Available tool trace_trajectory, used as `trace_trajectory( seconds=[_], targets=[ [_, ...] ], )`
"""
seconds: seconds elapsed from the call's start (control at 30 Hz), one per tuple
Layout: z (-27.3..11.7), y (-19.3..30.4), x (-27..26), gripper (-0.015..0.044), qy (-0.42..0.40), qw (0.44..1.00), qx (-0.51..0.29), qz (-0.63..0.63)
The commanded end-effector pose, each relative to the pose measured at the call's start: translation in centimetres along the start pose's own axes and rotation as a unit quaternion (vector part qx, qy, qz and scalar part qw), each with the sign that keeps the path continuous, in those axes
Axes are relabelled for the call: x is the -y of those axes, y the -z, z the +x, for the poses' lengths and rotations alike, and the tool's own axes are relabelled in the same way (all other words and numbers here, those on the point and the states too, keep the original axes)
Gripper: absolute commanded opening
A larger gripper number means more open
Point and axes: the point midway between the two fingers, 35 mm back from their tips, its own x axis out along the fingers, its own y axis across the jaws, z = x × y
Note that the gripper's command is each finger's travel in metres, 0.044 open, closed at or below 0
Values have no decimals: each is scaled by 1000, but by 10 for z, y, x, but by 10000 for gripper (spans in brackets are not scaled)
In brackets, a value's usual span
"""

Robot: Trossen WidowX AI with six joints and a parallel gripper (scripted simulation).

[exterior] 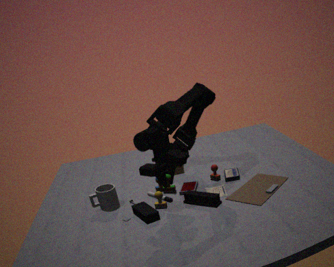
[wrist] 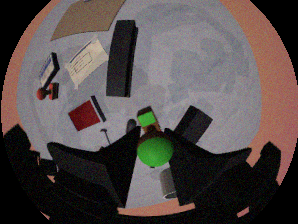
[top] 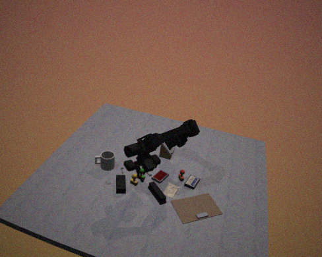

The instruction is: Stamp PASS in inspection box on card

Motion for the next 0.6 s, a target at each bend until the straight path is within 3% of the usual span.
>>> trace_trajectory(
  seconds=[0.0, 0.57],
  targets=[
    [-2, 0, 0, 0, 1, 1000, -2, -2],
    [-13, 4, -38, 0, 1, 1000, -2, -1]
  ],
)
